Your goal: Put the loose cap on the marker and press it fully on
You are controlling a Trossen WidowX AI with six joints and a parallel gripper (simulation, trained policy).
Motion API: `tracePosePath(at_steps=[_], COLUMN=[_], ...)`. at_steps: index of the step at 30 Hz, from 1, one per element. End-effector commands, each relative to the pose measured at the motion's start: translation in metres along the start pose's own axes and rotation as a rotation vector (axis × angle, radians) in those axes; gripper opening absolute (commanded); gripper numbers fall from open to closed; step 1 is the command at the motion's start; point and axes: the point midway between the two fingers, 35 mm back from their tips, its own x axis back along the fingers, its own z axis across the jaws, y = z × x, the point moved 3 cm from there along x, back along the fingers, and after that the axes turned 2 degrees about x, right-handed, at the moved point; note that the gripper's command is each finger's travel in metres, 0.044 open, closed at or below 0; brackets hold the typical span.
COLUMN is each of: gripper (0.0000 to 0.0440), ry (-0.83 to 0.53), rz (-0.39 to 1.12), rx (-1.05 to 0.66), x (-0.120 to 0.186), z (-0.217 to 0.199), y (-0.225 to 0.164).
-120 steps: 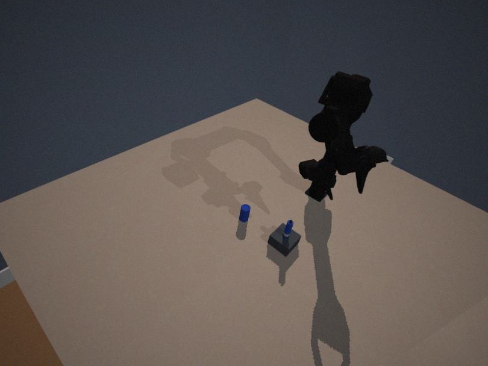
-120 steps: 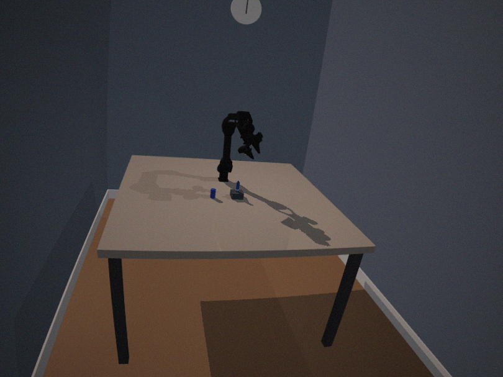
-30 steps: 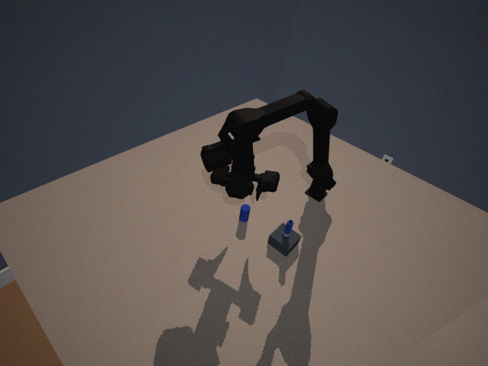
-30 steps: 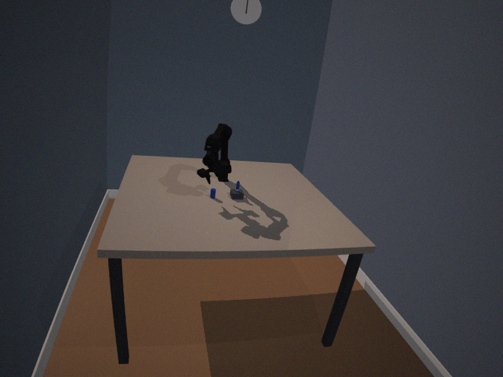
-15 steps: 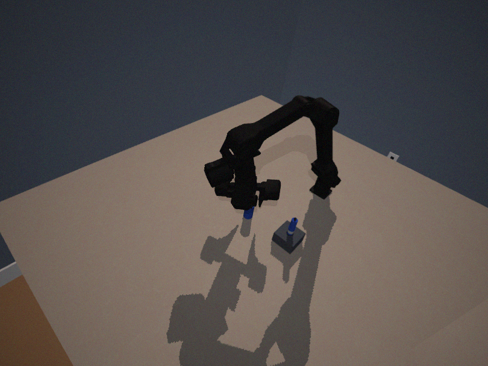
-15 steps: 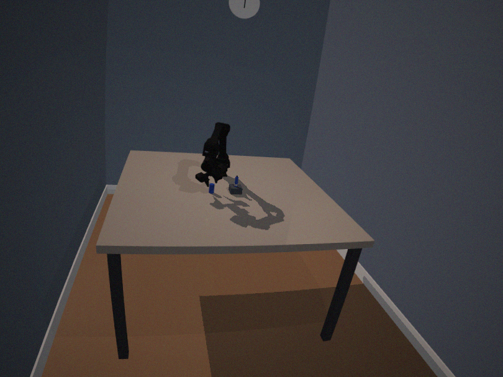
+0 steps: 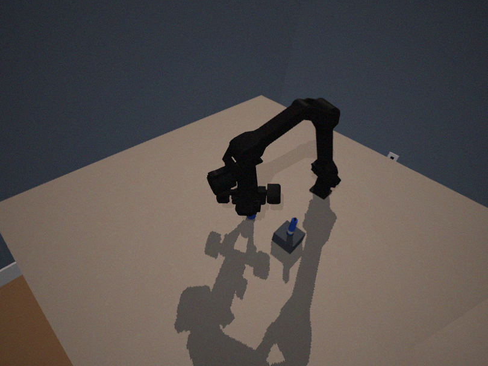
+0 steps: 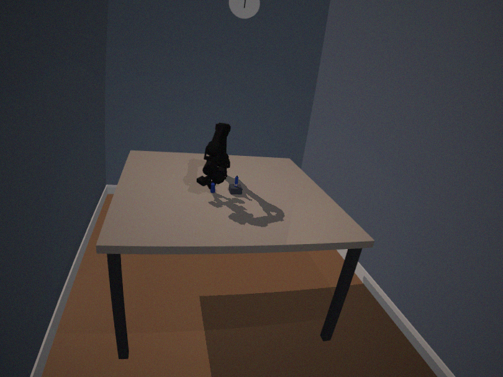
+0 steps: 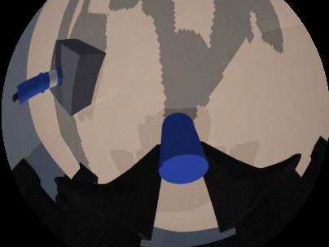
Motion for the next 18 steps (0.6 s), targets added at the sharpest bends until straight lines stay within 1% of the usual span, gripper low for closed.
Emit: tracePosePath(at_steps=[1, 5, 11, 18], gripper=[0.0086, 0.0076, 0.0073, 0.0068], ry=[-0.031, -0.074, -0.122, -0.148], rz=[-0.005, -0.011, -0.029, -0.045], rx=[0.022, 0.049, 0.087, 0.126], x=[0.008, 0.022, 0.044, 0.067], z=[0.001, 0.003, 0.009, 0.03], y=[0.001, 0.004, 0.012, 0.027])
